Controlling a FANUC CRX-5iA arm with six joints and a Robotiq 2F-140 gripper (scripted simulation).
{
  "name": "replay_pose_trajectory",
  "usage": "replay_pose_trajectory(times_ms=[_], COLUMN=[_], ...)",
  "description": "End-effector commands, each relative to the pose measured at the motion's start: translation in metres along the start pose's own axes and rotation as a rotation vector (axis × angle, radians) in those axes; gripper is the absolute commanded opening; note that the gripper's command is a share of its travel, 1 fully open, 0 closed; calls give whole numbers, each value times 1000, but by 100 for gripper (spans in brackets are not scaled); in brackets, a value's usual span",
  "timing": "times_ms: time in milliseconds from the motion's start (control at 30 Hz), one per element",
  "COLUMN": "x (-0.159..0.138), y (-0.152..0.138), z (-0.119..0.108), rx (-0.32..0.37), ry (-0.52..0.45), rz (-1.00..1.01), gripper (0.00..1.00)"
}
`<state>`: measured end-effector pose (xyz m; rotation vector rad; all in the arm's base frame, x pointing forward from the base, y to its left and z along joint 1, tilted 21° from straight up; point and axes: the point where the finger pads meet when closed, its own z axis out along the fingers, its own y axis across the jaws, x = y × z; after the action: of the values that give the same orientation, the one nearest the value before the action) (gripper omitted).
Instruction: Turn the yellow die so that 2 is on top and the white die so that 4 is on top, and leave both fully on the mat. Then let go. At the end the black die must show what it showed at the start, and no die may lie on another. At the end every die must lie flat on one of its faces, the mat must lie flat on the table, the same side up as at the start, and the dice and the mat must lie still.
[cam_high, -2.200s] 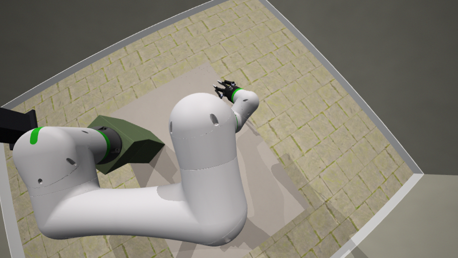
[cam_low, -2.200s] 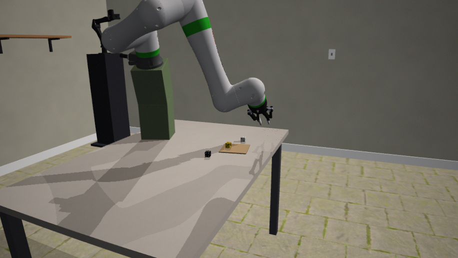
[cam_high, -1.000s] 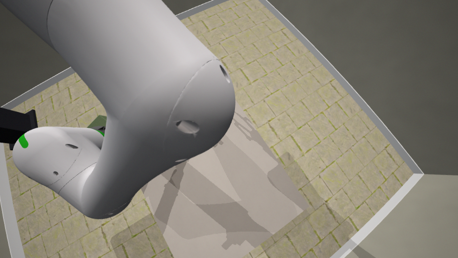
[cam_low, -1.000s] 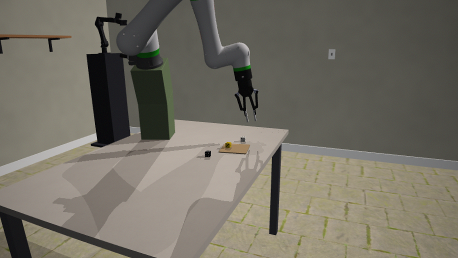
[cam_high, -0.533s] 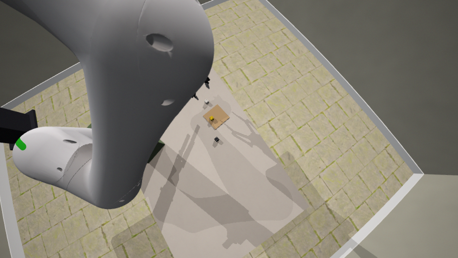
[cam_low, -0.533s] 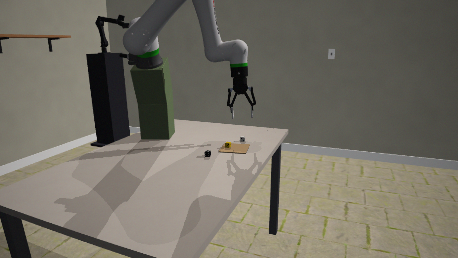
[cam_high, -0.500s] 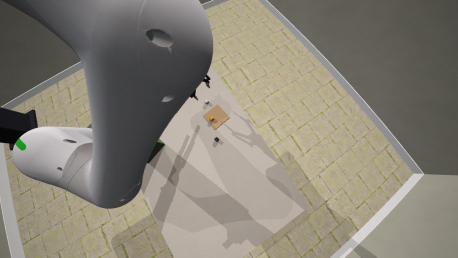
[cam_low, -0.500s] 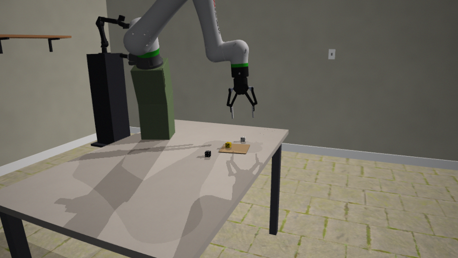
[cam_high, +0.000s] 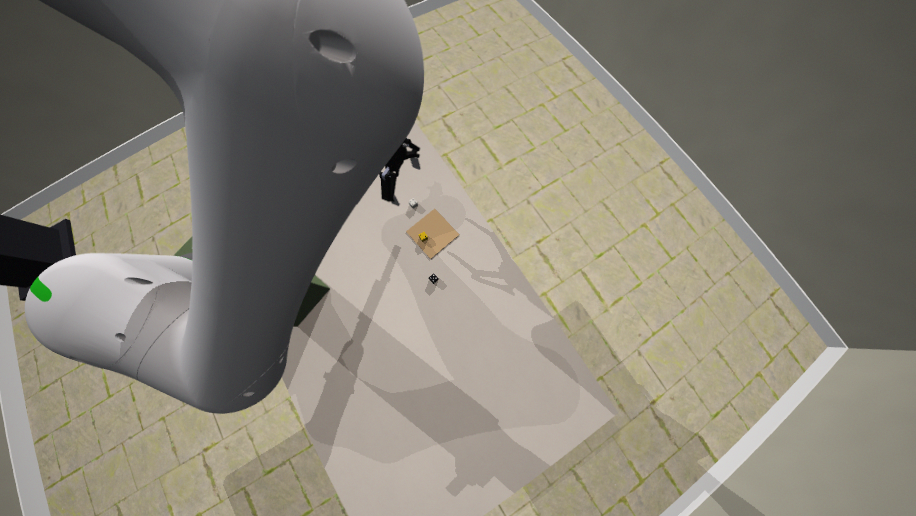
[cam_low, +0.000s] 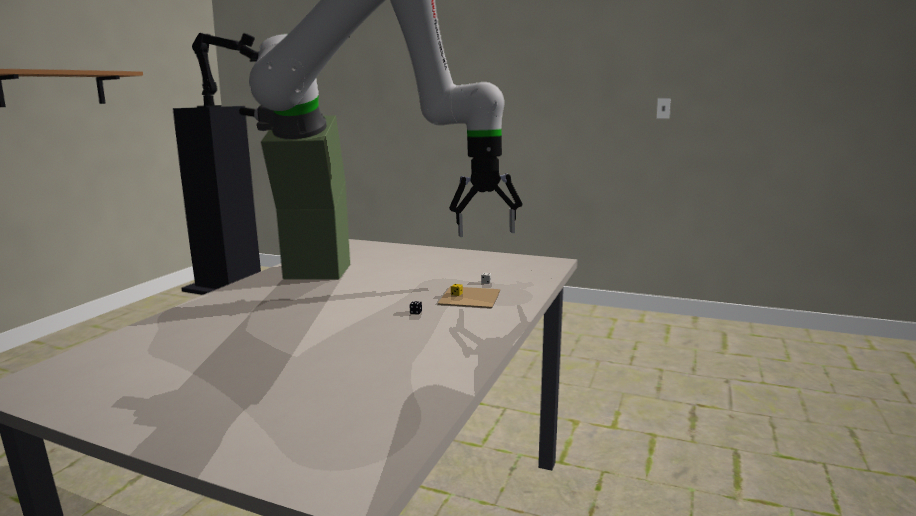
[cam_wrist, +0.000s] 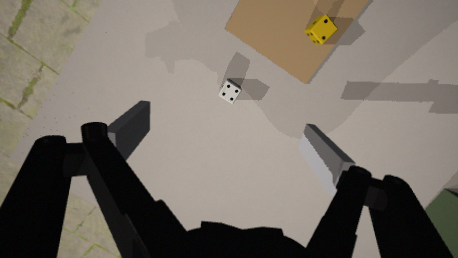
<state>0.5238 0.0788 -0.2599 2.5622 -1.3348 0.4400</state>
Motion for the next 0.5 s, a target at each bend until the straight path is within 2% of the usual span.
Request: replay_pose_trajectory(times_ms=[0,100,133,467], x=[1,1,2,4], y=[0,0,0,1], z=[4,5,8,16], rx=[-19,-19,-18,-15], ry=[-16,-16,-17,-19], rz=[-172,-200,-308,-644], gripper=[100,100,100,100])
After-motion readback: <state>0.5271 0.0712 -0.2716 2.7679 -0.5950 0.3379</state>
